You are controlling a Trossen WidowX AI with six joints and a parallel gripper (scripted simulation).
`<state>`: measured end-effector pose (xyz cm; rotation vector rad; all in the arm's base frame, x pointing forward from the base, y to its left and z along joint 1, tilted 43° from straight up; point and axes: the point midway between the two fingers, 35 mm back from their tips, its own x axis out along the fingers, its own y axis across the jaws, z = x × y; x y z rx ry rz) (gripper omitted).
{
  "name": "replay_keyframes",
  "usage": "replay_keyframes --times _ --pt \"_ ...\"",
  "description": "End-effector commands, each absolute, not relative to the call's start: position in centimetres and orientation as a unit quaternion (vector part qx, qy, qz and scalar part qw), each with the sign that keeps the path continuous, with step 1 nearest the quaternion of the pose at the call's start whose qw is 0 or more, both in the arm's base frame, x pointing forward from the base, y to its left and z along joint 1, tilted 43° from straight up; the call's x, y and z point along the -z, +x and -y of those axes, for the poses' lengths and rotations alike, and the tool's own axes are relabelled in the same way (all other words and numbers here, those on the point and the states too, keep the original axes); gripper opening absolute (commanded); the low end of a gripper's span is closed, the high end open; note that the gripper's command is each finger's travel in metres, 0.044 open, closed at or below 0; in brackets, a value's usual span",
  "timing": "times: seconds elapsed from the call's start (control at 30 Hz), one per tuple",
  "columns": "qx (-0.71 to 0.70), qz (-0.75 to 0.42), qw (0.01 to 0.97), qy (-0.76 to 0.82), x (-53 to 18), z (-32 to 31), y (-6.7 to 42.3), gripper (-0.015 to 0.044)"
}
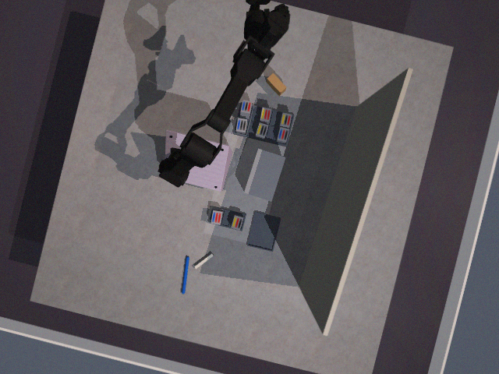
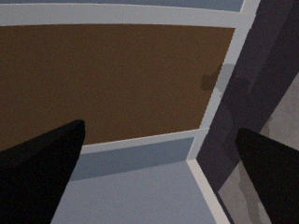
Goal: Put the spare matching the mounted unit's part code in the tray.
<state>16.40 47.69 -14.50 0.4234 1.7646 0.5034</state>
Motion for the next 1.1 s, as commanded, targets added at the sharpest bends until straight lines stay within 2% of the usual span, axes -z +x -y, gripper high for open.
replay_keyframes --times 0.0,0.17,0.33,0.53,0.8,1.07 --pt "-0.15 -0.733 0.64 0.176 13.7 -44.3 21.6 0.044" --pt "-0.096 -0.713 0.676 0.157 12.9 -40.9 25.4 0.044" --pt "-0.006 -0.685 0.721 0.106 11.0 -34.4 30.6 0.044" --pt "0.096 -0.664 0.741 0.037 7.9 -26.0 34.6 0.044" --pt "0.213 -0.651 0.725 -0.07 2.3 -14.5 37.0 0.044" --pt "0.298 -0.651 0.666 -0.209 -4.9 -3.7 37.1 0.044"
